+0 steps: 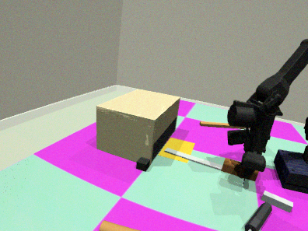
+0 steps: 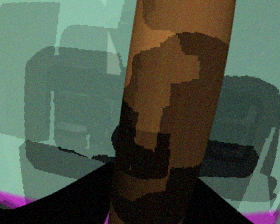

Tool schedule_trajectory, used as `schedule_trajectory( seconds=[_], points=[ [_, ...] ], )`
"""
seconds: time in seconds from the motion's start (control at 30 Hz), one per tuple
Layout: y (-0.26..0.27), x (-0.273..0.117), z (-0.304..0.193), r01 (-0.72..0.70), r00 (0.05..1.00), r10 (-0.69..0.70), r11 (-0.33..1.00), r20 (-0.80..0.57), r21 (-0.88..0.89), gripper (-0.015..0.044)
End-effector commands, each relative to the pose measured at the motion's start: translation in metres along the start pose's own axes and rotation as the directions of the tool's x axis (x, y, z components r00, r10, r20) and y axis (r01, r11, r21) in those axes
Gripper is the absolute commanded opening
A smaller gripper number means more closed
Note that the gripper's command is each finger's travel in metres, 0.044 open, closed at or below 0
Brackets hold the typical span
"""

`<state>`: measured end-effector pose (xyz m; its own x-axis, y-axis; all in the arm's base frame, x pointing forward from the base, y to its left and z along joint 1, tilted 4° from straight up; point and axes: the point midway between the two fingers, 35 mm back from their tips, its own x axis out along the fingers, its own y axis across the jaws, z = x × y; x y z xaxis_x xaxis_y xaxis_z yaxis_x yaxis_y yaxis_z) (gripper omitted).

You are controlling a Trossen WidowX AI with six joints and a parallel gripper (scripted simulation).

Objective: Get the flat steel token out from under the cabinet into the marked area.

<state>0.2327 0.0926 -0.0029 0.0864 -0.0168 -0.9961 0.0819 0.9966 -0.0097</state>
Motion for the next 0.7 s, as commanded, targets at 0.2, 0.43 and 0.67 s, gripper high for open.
schedule_trajectory(
  seconds=[0.2,0.43,0.67],
  points=[
    [0.001,0.0,-0.003,0.0,1.0,0.0,1.0,-0.001,0.008,0.0],
    [0.006,-0.001,-0.003,0.0,1.0,0.0,0.999,-0.001,0.045,0.0],
    [0.01,-0.001,-0.003,0.0,1.0,0.0,0.996,-0.001,0.084,0.0]
  ],
)
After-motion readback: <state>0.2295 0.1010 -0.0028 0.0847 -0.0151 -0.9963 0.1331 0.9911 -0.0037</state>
